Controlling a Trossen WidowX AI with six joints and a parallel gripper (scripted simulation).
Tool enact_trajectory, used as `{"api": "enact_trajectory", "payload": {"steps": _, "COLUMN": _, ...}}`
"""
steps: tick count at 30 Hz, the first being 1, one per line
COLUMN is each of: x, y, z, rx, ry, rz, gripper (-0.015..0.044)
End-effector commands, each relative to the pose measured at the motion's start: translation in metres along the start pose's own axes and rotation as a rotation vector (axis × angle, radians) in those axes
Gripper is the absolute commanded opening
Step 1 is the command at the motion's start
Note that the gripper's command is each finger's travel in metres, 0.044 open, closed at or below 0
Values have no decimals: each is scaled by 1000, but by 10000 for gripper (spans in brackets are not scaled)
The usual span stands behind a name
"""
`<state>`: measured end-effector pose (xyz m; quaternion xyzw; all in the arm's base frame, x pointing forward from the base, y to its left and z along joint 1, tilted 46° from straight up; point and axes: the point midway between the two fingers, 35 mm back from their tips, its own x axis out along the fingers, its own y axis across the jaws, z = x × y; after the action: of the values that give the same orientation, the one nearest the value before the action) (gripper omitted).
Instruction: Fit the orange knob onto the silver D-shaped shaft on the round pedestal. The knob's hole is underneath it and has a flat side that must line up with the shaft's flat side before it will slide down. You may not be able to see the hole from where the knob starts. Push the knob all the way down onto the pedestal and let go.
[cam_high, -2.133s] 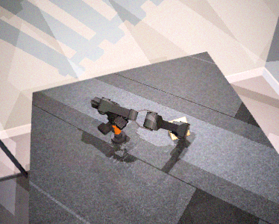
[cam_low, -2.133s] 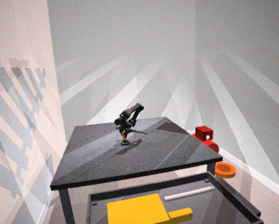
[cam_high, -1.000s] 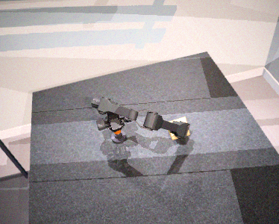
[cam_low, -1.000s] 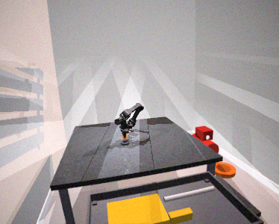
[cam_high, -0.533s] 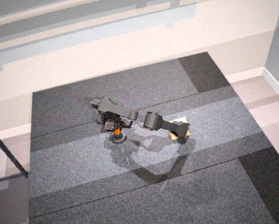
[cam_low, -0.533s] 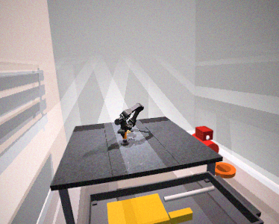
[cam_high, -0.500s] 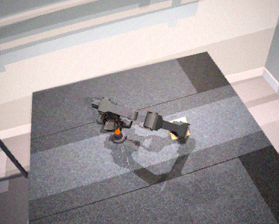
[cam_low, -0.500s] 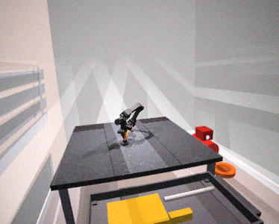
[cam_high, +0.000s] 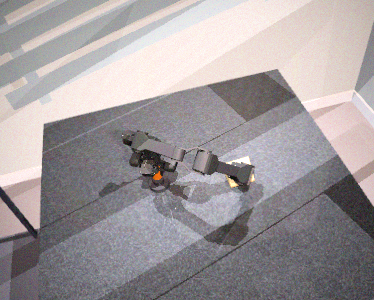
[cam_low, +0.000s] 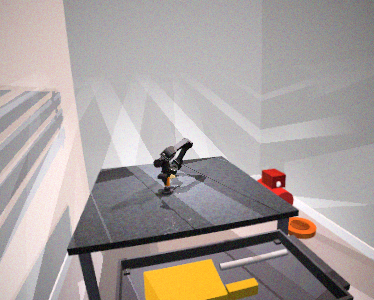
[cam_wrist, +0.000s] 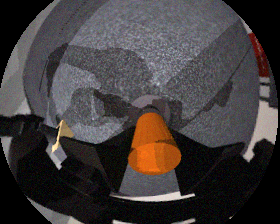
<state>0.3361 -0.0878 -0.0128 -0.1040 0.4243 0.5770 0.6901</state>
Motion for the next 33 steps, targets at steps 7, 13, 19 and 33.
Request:
{"api": "enact_trajectory", "payload": {"steps": 7, "x": -5, "y": -1, "z": 0, "rx": 56, "ry": -1, "rz": -2, "gripper": 0}}
{"api": "enact_trajectory", "payload": {"steps": 13, "x": -2, "y": 0, "z": 0, "rx": 211, "ry": -1, "rz": -2, "gripper": 0}}
{"api": "enact_trajectory", "payload": {"steps": 19, "x": 0, "y": 0, "z": 0, "rx": 212, "ry": -1, "rz": -2, "gripper": 0}}
{"api": "enact_trajectory", "payload": {"steps": 33, "x": -4, "y": -1, "z": 0, "rx": 212, "ry": -1, "rz": -2, "gripper": 0}}
